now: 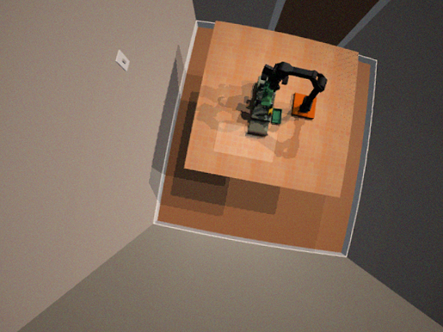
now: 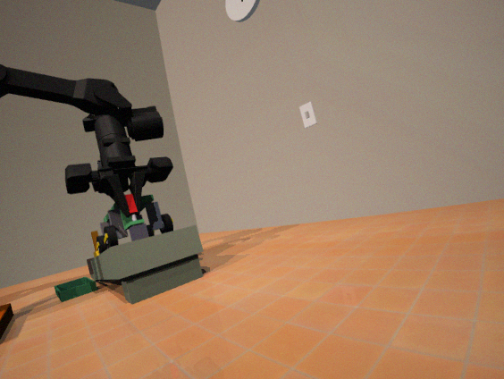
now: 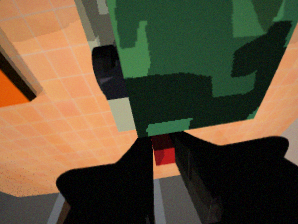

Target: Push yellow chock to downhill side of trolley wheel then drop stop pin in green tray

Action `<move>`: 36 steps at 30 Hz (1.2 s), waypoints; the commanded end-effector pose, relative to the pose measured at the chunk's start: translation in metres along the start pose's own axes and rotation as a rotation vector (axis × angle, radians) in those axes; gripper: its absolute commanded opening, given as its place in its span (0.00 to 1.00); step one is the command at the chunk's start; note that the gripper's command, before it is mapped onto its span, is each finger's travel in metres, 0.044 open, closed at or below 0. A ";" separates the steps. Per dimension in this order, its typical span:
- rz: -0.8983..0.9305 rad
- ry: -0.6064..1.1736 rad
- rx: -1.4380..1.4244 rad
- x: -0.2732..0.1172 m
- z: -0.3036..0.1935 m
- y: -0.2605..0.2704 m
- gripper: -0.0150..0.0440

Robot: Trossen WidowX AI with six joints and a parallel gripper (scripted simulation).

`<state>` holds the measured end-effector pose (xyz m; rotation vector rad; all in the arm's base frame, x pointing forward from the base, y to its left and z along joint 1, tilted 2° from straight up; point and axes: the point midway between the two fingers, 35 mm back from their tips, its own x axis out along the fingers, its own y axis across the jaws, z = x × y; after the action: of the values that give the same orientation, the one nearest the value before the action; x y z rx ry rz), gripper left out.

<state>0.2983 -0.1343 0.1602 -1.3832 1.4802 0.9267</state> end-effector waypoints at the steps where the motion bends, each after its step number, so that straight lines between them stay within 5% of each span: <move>1: 0.000 0.000 0.000 0.000 0.000 0.000 0.27; 36: -0.003 -0.001 -0.003 -0.019 -0.002 0.001 0.25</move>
<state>0.2967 -0.1298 0.1734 -1.3858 1.4784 0.9407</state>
